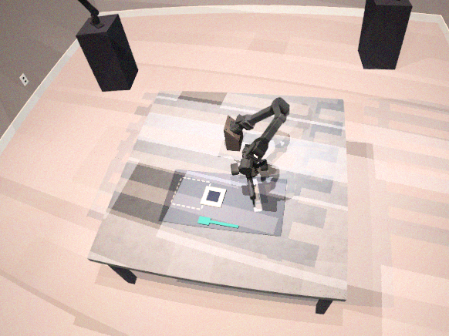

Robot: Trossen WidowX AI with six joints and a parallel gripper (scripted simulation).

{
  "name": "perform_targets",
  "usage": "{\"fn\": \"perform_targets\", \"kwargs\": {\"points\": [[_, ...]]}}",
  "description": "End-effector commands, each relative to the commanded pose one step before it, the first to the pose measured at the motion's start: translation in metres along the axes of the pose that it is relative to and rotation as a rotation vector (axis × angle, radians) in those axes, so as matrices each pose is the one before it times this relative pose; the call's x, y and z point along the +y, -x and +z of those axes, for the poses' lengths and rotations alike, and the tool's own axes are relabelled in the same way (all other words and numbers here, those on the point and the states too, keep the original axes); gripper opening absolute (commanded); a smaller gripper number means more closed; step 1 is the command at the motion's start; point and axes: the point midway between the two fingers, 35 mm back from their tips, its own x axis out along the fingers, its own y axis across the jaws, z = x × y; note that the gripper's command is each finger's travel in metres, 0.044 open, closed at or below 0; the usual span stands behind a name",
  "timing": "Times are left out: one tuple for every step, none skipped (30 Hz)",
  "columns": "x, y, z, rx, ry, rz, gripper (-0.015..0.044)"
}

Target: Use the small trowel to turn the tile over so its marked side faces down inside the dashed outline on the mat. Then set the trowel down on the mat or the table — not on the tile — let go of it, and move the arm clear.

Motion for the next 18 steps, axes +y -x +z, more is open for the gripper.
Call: {"fn": "perform_targets", "kwargs": {"points": [[0.00011, 0.00019, 0.0002, -0.00095, 0.0003, 0.00039, 0.0], [0.0, 0.0, 0.0, 0.0, 0.0, 0.0, 0.0], [0.0, 0.0, 0.0, 0.0, 0.0, 0.0, 0.0], [0.0, 0.0, 0.0, 0.0, 0.0, 0.0, 0.0], [0.0, 0.0, 0.0, 0.0, 0.0, 0.0, 0.0], [0.0, 0.0, 0.0, 0.0, 0.0, 0.0, 0.0], [0.0, 0.0, 0.0, 0.0, 0.0, 0.0, 0.0], [0.0, -0.00015, -0.00012, 0.00063, -0.0002, 0.0001, 0.0], [0.0, 0.0, 0.0, 0.0, 0.0, 0.0, 0.0], [0.0, 0.0, 0.0, 0.0, 0.0, 0.0, 0.0], [0.0, 0.0, 0.0, 0.0, 0.0, 0.0, 0.0], [0.0, 0.0, 0.0, 0.0, 0.0, 0.0, 0.0], [0.0, 0.0, 0.0, 0.0, 0.0, 0.0, 0.0], [0.0, 0.0, 0.0, 0.0, 0.0, 0.0, 0.0026], [0.00093, 0.00019, 0.0001, 0.00009, 0.0, -0.00009, 0.0053], [0.00279, 0.00056, 0.00028, 0.00027, -0.0001, -0.00024, 0.0079], [0.00466, 0.00095, 0.0004, 0.00041, -0.0002, -0.00034, 0.01], [0.00582, 0.0012, 0.00037, 0.00045, -0.0003, -0.00032, 0.01]]}}
